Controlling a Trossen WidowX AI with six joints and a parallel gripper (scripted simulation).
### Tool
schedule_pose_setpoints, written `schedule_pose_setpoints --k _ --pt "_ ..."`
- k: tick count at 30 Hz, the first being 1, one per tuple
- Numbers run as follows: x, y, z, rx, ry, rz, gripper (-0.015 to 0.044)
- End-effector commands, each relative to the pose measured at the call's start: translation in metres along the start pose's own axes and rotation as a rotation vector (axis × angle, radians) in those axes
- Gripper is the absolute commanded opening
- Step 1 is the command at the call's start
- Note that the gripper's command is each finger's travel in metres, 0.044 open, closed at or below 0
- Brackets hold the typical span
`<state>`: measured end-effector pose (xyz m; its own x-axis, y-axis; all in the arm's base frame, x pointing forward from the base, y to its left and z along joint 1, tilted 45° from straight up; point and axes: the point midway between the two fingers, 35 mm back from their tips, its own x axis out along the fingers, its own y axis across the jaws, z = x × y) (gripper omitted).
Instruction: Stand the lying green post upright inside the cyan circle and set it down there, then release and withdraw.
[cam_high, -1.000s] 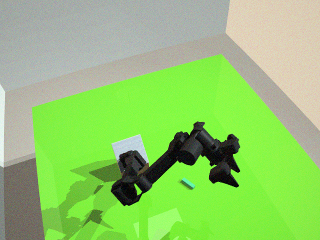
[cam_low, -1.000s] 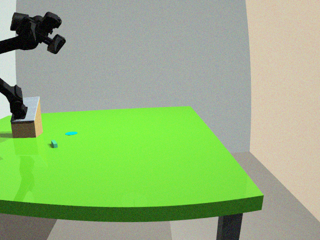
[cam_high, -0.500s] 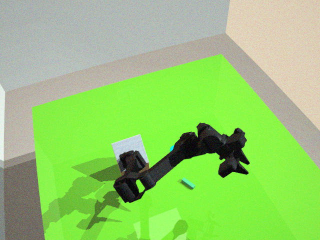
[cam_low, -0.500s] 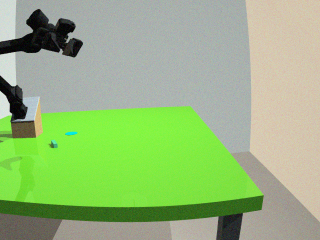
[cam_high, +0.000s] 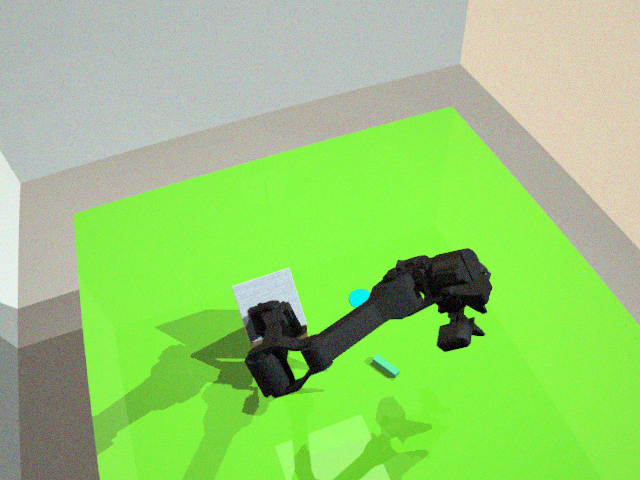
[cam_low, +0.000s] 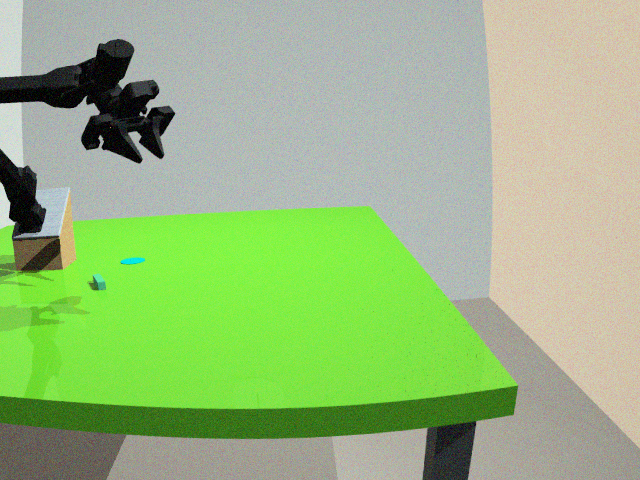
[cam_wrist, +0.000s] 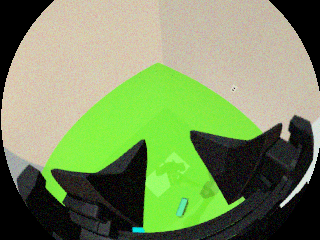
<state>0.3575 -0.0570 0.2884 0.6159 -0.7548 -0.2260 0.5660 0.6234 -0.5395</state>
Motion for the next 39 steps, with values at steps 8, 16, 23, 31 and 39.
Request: schedule_pose_setpoints --k 8,16,23,31,39 --pt "0.006 0.008 -0.088 0.217 0.361 0.023 0.0233" --pt "-0.015 -0.014 -0.157 0.392 0.682 -0.147 0.0233" --pt "-0.024 -0.023 -0.171 0.432 0.754 -0.217 0.0233" --pt "0.034 -0.02 -0.223 0.452 0.765 -0.208 0.0233" --pt "0.06 -0.028 -0.253 0.431 0.749 -0.22 0.0206"
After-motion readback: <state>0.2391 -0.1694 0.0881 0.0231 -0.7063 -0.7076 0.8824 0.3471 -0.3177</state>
